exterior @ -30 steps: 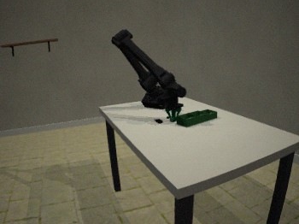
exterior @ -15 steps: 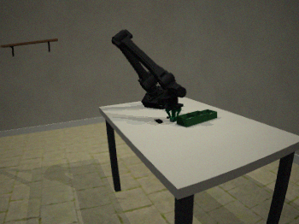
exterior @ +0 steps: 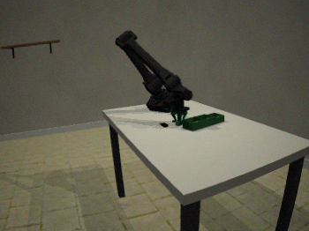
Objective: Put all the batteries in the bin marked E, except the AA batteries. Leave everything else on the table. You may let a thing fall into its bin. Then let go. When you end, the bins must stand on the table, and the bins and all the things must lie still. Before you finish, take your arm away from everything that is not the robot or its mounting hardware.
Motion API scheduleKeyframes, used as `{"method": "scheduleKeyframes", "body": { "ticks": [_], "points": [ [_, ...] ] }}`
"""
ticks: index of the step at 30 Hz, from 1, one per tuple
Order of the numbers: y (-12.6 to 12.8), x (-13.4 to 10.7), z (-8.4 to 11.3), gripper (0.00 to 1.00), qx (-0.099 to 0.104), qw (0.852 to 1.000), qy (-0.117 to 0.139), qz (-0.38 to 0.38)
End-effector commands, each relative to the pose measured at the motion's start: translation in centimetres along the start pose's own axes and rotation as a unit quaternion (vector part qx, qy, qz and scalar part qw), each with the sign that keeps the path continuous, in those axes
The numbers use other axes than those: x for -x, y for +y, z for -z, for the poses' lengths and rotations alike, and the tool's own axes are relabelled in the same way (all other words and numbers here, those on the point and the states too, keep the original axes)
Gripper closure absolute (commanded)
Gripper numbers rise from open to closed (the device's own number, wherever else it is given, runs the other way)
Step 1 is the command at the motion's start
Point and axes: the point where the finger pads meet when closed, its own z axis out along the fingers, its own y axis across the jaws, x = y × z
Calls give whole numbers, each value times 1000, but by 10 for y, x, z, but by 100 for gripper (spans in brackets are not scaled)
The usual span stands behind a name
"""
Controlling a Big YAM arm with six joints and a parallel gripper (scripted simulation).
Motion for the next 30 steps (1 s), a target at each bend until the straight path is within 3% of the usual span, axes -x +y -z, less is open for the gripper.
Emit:
{"method": "scheduleKeyframes", "body": {
  "ticks": [1, 22, 24, 30],
  "points": [
    [15, 16, 4, 79, 10, 1000, -7, -13],
    [15, 17, 5, 79, 12, 1000, -7, -15],
    [20, 13, 23, 79, 24, 1000, -8, -14],
    [20, 14, 37, 79, 24, 1000, -8, -15]
  ]
}}
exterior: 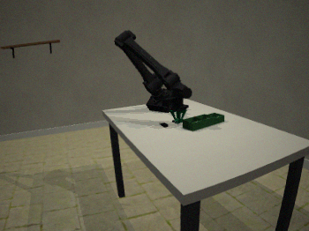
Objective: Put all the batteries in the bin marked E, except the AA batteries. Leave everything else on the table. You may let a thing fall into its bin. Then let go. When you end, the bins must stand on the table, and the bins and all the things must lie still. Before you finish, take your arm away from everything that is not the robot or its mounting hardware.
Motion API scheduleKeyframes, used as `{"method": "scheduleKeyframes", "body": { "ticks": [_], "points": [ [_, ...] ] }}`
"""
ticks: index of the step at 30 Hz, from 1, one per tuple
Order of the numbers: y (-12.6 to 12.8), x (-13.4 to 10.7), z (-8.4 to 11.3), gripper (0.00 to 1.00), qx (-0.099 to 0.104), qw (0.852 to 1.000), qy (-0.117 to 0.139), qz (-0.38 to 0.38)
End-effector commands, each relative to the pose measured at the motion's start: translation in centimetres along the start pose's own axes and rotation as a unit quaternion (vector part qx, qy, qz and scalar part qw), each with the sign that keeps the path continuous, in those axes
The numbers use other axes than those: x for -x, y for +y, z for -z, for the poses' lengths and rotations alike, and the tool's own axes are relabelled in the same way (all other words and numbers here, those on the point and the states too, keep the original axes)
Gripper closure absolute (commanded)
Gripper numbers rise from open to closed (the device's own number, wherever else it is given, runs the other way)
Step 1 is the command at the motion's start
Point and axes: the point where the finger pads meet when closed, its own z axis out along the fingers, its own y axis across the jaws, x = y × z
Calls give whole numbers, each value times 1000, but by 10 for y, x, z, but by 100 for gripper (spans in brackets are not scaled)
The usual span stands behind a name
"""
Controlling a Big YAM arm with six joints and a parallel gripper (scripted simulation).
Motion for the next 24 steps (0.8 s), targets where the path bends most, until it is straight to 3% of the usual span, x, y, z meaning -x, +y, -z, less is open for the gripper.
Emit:
{"method": "scheduleKeyframes", "body": {
  "ticks": [1, 11, 13, 14, 24],
  "points": [
    [24, 11, 28, 79, 28, 999, -8, -13],
    [24, 11, 64, 79, 29, 999, -7, -15],
    [24, 11, 64, 79, 29, 999, -7, -15],
    [23, 5, 60, 79, 18, 1000, -4, -6],
    [24, 6, 61, 79, 22, 1000, -5, -10]
  ]
}}
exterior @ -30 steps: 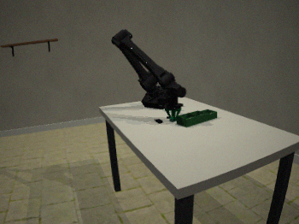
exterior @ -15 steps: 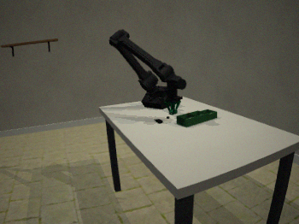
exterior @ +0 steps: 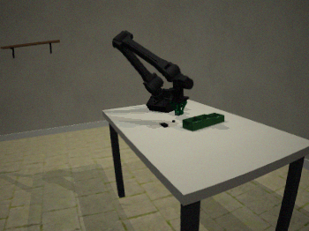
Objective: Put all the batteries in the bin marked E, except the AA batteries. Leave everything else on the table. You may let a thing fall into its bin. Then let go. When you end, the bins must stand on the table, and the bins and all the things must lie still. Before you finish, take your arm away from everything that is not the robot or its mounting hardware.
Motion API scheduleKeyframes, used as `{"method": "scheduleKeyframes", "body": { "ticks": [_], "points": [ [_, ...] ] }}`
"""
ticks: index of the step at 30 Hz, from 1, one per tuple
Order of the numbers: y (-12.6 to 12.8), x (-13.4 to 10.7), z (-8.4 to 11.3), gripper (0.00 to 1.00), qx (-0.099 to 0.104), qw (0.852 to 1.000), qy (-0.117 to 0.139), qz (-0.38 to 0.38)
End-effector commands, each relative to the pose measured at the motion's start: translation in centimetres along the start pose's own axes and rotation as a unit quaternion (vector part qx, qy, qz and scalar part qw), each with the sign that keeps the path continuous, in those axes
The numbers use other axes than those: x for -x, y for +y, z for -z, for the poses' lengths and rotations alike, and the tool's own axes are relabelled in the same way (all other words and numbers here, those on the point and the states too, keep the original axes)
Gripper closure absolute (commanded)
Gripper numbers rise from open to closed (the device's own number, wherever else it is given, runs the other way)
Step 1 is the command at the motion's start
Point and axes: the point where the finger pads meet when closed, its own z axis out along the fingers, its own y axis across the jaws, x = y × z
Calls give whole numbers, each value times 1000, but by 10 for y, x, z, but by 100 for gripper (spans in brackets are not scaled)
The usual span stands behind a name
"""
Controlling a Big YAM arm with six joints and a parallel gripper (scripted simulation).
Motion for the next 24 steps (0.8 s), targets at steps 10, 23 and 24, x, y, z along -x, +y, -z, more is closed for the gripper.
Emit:
{"method": "scheduleKeyframes", "body": {
  "ticks": [10, 23, 24],
  "points": [
    [23, 7, 15, 79, 21, 1000, -5, -6],
    [23, 7, 15, 79, 20, 1000, -5, -6],
    [23, 8, 15, 79, 19, 1000, -5, -7]
  ]
}}
